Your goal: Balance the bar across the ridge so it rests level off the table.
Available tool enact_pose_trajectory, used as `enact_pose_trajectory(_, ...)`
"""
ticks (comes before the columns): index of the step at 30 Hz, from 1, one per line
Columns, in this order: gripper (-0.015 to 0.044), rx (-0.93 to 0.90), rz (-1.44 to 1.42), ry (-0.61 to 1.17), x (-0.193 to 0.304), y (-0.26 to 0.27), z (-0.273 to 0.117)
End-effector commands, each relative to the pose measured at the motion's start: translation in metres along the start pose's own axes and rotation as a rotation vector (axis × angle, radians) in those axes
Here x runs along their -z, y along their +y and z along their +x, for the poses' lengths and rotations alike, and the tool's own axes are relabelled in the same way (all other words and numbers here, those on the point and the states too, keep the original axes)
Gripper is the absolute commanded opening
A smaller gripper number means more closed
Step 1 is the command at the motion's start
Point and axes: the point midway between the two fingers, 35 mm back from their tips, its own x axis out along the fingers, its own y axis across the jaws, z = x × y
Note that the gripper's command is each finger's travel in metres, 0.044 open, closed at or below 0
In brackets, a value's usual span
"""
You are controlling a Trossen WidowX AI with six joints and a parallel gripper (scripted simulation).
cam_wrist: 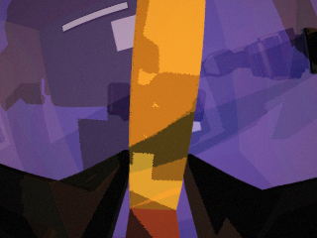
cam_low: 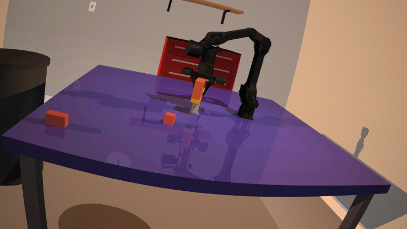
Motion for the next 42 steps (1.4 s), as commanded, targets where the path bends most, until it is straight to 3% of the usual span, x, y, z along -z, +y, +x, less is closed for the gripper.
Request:
enact_pose_trajectory(1, 0.0000, 0.008, -0.002, -0.004, -0.0010, -0.0017, 0.0039)
enact_pose_trajectory(42, 0.0000, 0.008, -0.002, -0.004, -0.0017, -0.0018, 0.0073)
